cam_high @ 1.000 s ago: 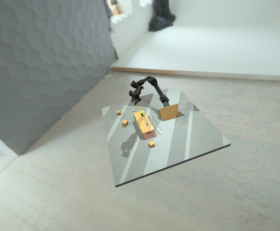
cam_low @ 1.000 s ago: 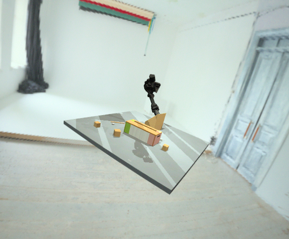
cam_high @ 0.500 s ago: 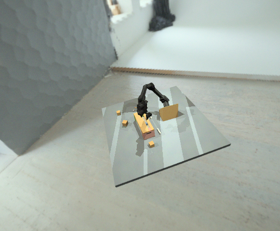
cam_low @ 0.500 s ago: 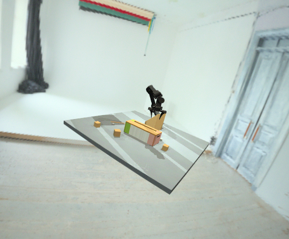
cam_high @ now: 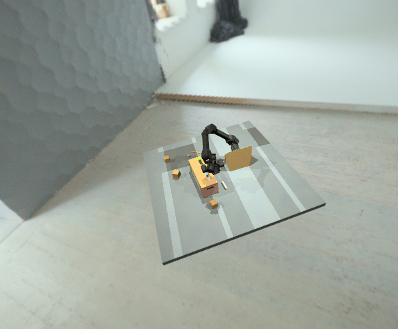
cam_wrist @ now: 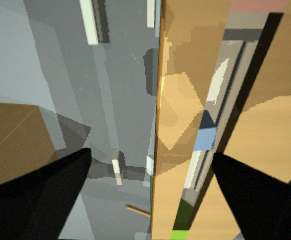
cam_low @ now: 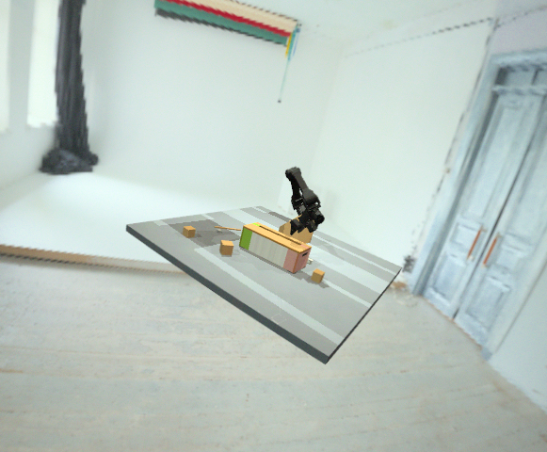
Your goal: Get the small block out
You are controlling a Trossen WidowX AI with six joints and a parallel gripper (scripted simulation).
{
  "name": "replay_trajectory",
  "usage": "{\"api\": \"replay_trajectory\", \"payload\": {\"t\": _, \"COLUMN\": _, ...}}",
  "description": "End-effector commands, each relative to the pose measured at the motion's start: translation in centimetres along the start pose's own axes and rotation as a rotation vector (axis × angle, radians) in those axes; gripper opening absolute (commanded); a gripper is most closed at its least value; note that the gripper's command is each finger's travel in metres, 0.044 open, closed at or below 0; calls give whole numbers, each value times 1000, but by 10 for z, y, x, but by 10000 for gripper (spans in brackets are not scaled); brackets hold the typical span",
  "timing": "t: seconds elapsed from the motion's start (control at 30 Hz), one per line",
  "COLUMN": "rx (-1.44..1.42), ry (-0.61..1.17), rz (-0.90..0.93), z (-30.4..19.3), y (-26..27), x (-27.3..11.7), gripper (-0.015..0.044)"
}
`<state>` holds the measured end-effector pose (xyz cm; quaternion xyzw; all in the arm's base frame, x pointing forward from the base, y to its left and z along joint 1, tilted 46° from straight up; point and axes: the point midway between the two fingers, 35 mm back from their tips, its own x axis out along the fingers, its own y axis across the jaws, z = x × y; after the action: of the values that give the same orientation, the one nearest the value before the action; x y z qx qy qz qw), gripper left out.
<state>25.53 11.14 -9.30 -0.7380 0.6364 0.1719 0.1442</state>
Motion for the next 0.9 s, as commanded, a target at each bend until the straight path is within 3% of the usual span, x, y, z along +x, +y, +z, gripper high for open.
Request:
{"api": "replay_trajectory", "payload": {"t": 0.0, "rx": -36, "ry": 11, "rz": -7, "z": -3, "y": -1, "x": -1, "gripper": 400}}
{"api": "replay_trajectory", "payload": {"t": 0.87, "rx": -36, "ry": 10, "rz": -8, "z": 11, "y": -3, "x": 34, "gripper": 400}}
